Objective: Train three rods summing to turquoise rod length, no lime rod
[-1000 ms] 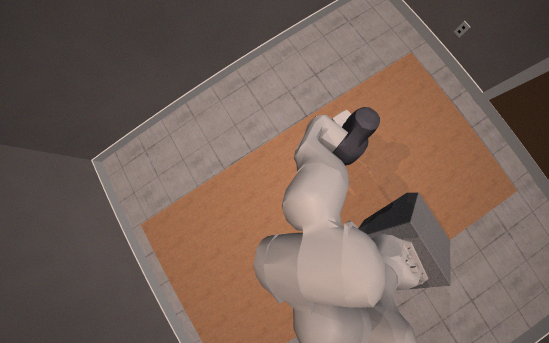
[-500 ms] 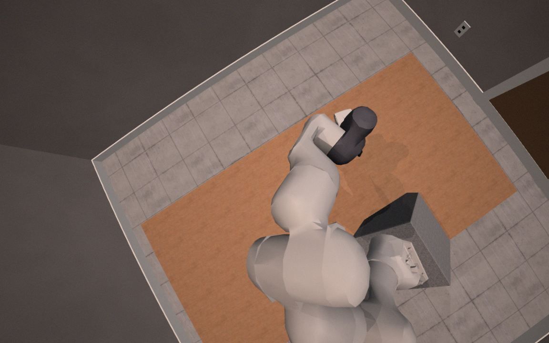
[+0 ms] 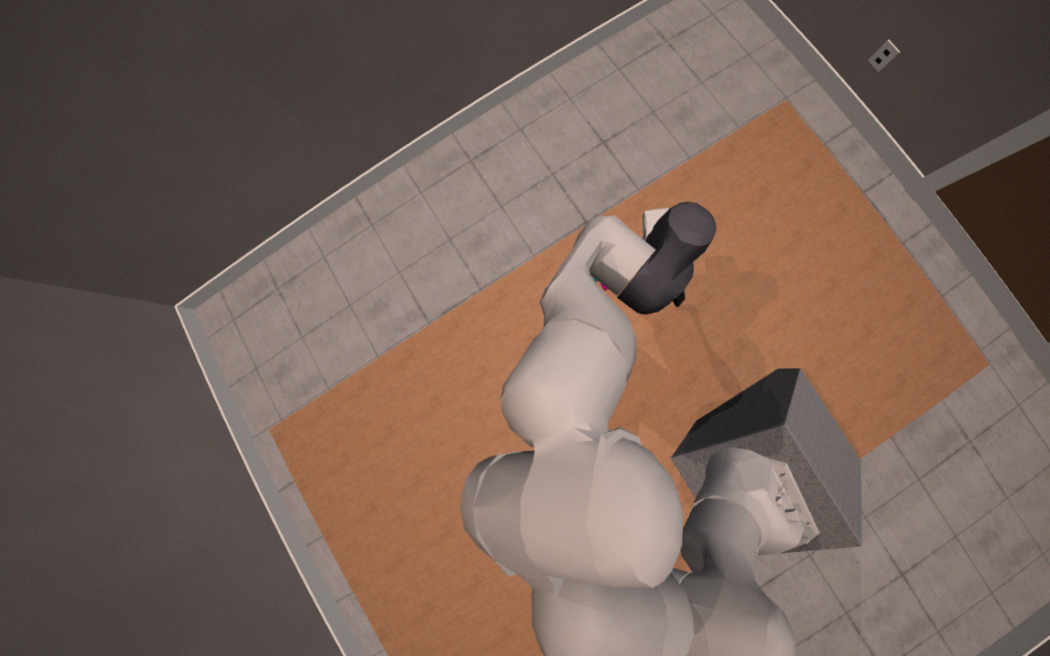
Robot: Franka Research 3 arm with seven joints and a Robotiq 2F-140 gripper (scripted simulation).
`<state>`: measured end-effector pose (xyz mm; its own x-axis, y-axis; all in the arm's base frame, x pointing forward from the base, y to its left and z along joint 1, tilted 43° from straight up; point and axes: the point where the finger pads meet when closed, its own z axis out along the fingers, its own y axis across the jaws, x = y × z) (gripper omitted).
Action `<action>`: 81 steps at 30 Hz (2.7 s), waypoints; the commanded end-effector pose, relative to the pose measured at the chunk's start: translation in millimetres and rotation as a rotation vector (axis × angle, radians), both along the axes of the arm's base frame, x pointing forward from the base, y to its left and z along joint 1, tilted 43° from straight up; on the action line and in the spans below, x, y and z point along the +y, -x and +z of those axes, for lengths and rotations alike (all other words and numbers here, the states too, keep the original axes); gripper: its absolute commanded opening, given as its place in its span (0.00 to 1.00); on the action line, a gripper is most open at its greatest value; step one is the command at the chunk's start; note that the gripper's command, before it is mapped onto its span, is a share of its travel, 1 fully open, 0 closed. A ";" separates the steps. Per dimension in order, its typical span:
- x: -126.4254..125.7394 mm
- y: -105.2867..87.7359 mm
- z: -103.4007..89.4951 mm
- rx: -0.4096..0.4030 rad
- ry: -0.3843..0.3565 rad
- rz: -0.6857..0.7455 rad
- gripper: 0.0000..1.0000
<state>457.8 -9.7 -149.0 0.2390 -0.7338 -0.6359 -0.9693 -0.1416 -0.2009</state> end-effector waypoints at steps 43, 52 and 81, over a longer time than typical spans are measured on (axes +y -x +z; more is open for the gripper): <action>12.3 -18.7 19.9 0.541 -0.049 -0.587 1.00; 14.7 -22.0 23.5 0.632 -0.057 -0.689 1.00; 22.7 -32.4 35.2 0.919 -0.080 -1.009 1.00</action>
<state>487.5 11.2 -117.2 -0.8253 -0.3869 -0.4114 -0.5620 0.6350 0.5301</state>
